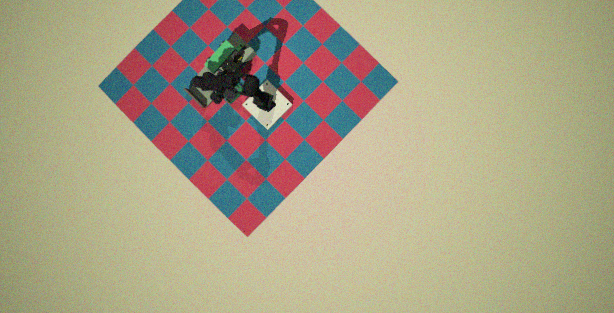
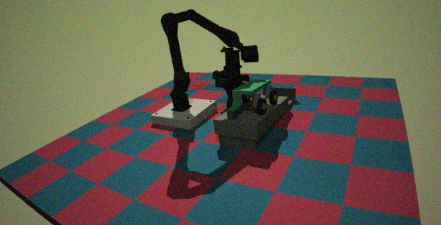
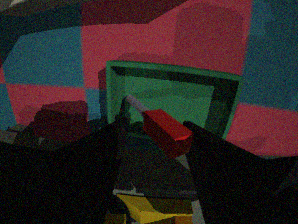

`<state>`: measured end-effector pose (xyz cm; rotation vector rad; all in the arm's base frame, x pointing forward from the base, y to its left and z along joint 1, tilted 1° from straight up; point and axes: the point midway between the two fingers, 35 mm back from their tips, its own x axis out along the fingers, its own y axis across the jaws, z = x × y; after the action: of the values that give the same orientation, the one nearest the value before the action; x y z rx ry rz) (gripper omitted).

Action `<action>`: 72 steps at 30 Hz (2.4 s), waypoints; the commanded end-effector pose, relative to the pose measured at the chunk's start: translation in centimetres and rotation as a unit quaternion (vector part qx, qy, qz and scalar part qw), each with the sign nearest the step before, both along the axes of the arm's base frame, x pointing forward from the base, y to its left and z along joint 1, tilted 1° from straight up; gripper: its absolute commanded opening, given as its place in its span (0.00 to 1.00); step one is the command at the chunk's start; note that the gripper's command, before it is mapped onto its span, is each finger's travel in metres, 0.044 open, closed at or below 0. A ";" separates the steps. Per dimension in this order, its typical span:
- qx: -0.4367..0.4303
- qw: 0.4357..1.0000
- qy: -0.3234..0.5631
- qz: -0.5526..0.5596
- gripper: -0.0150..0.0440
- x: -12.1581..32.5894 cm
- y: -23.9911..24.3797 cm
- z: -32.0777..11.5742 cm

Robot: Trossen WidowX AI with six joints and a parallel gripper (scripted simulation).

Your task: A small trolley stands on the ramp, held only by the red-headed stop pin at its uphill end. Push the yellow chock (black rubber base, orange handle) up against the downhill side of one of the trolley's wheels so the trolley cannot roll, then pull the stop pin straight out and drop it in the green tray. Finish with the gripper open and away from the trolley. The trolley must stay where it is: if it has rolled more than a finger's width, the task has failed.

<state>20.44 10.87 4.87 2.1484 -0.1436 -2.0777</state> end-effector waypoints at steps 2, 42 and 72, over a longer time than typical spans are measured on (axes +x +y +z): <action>-0.001 1.000 0.004 -0.003 0.58 0.0 0.2 -0.3; 0.001 1.000 0.000 0.000 0.67 0.1 1.6 -1.1; 0.000 1.000 0.004 -0.003 1.00 -0.3 1.9 5.7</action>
<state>20.13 12.66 9.51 2.1256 -0.1520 -2.0888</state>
